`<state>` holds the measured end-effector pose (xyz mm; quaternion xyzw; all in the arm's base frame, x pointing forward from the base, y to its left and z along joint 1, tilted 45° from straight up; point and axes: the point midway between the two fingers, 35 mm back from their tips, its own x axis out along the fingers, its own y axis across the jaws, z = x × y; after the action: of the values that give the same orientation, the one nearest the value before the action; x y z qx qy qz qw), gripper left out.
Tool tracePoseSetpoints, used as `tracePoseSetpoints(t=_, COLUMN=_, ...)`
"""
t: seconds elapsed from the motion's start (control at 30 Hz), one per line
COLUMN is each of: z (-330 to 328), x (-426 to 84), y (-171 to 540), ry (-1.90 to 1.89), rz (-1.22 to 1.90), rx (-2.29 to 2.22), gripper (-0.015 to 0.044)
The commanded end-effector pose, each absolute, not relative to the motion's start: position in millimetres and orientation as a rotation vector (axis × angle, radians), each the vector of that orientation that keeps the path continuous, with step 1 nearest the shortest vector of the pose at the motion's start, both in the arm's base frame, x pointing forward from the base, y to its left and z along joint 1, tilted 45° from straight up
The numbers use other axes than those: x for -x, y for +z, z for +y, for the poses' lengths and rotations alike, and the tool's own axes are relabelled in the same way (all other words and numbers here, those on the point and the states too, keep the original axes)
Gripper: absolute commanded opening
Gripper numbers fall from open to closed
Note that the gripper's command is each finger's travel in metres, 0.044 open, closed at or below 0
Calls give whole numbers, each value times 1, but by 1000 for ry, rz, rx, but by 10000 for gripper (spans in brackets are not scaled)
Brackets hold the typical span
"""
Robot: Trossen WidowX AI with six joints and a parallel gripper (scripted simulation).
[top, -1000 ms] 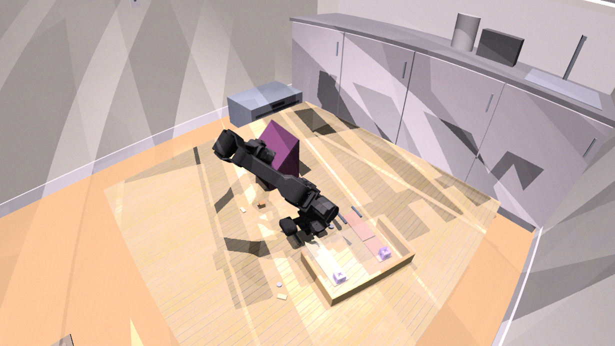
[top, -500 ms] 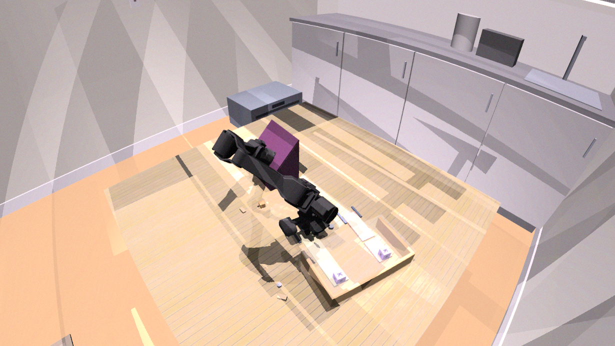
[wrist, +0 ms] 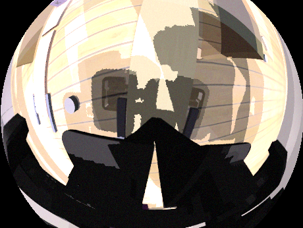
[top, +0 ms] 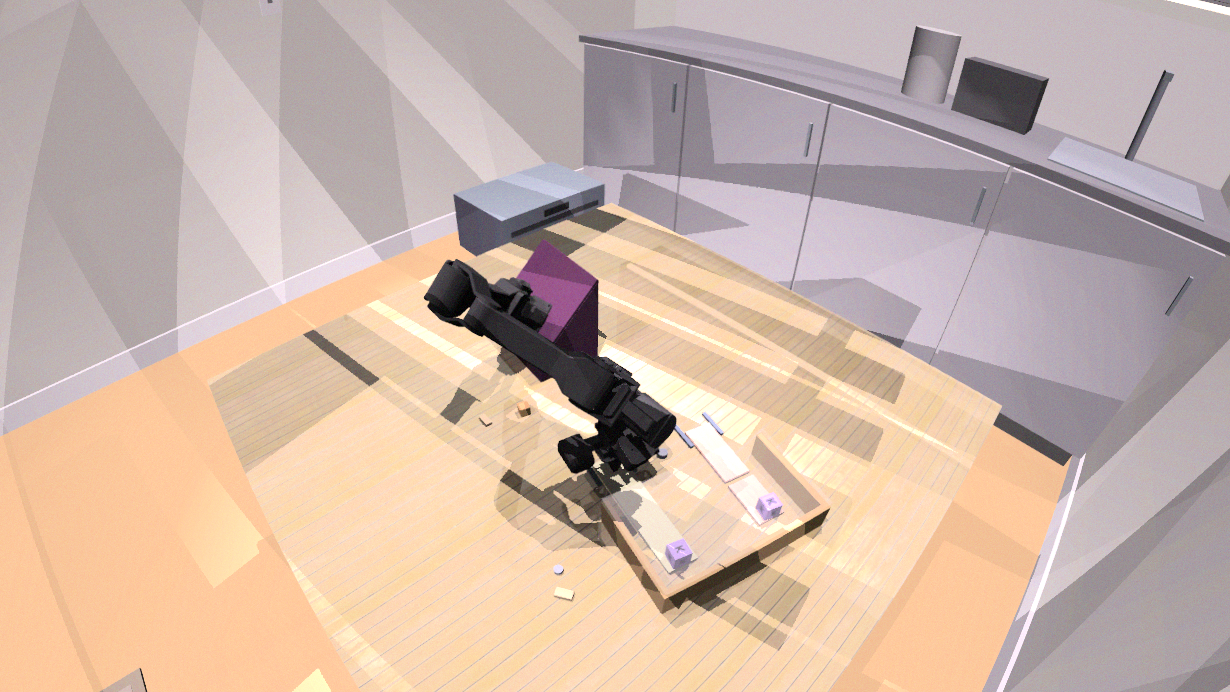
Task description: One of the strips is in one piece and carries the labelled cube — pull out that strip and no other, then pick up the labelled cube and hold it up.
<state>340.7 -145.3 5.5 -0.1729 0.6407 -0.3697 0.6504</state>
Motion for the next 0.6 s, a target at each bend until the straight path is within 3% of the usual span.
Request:
tracePoseSetpoints(t=0.0, z=-146, x=-339, y=4, ry=-840, rz=1460, rx=397, gripper=0)
tracePoseSetpoints(t=0.57, z=-147, x=-339, y=3, ry=-840, rz=1460, rx=397, gripper=0)
